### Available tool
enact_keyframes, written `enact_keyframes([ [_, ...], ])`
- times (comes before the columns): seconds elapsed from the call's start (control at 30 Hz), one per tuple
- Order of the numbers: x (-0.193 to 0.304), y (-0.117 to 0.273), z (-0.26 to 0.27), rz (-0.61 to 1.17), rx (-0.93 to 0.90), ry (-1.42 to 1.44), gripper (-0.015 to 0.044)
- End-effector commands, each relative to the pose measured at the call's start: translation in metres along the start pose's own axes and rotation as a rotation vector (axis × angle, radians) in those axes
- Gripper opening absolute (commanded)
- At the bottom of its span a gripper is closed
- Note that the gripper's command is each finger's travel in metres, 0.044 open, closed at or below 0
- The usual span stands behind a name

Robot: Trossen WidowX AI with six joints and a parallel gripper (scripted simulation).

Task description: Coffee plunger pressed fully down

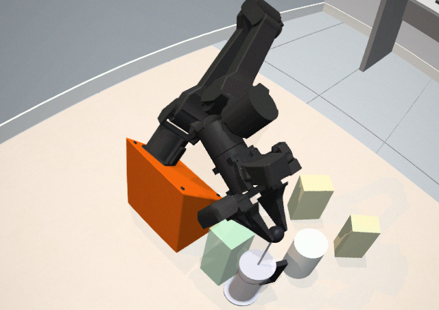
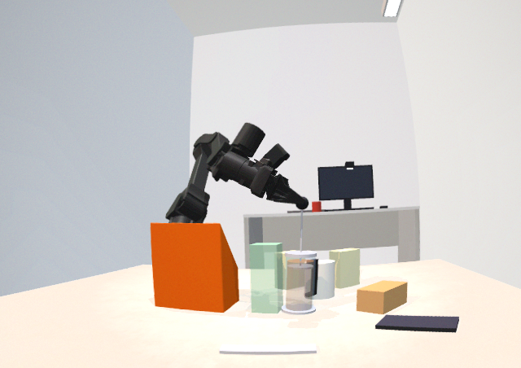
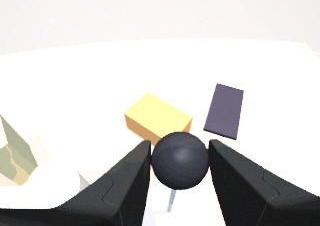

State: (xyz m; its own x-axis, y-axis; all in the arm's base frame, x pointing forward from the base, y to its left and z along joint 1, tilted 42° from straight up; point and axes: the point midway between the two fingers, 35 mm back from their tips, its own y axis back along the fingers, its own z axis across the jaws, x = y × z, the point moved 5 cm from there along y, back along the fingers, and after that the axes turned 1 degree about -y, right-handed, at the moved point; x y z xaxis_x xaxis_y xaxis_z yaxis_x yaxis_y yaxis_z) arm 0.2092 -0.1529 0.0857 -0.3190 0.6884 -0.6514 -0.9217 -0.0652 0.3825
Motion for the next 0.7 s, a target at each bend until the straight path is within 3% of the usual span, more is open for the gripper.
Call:
enact_keyframes([
  [0.0,0.014,-0.006,-0.003,0.026,0.011,-0.019,0.0117],
  [0.67,0.039,-0.028,-0.006,0.027,0.013,-0.019,0.0117],
])
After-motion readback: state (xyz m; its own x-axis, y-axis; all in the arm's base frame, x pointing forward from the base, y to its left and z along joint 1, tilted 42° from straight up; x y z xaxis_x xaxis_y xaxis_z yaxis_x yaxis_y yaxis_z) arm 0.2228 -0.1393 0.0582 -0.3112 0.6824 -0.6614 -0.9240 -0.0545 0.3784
